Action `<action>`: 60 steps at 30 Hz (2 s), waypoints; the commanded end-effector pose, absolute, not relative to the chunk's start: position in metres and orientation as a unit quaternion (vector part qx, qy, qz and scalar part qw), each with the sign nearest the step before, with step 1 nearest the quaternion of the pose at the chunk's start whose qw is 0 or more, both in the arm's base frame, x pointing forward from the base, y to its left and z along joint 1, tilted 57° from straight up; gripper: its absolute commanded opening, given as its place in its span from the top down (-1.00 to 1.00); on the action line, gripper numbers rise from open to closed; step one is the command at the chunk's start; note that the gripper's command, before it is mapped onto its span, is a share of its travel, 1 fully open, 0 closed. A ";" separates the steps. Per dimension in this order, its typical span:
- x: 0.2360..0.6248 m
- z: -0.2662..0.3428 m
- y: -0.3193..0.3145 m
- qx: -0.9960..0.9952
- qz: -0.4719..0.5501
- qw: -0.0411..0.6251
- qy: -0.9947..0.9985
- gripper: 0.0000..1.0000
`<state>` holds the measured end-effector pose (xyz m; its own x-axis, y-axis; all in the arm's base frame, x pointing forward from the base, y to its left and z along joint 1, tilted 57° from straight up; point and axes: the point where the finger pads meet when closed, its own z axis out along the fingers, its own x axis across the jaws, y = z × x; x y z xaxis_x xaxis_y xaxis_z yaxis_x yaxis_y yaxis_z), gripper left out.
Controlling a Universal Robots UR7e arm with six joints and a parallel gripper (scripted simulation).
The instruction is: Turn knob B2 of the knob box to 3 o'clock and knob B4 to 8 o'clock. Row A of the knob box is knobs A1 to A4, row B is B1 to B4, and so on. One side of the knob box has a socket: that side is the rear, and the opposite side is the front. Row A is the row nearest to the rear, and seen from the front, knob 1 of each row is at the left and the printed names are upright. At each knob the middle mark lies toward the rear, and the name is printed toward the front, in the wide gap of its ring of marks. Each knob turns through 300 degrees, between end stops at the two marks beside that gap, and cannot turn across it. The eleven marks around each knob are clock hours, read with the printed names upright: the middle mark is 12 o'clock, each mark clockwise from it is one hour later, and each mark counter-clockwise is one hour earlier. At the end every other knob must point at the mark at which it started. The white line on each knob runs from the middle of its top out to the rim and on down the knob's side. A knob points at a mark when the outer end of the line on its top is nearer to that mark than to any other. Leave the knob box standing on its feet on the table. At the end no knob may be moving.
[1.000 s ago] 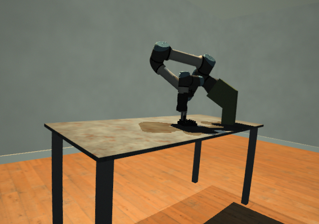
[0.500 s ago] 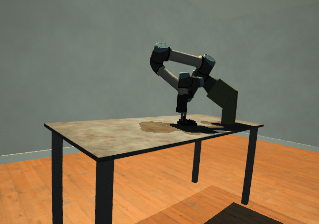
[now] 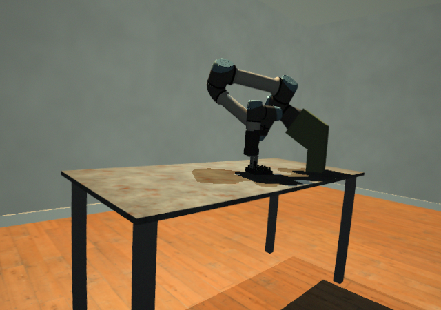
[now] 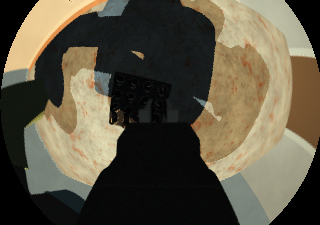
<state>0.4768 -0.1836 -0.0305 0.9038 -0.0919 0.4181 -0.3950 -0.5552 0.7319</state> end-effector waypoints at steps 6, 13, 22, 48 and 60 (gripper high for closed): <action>0.477 -0.030 -0.183 0.866 0.169 0.450 -0.140 0.07; 0.477 -0.030 -0.183 0.866 0.169 0.450 -0.140 0.07; 0.477 -0.030 -0.183 0.866 0.169 0.450 -0.140 0.40; 0.477 -0.030 -0.183 0.866 0.169 0.450 -0.140 0.40; 0.477 -0.030 -0.183 0.867 0.164 0.452 -0.130 0.40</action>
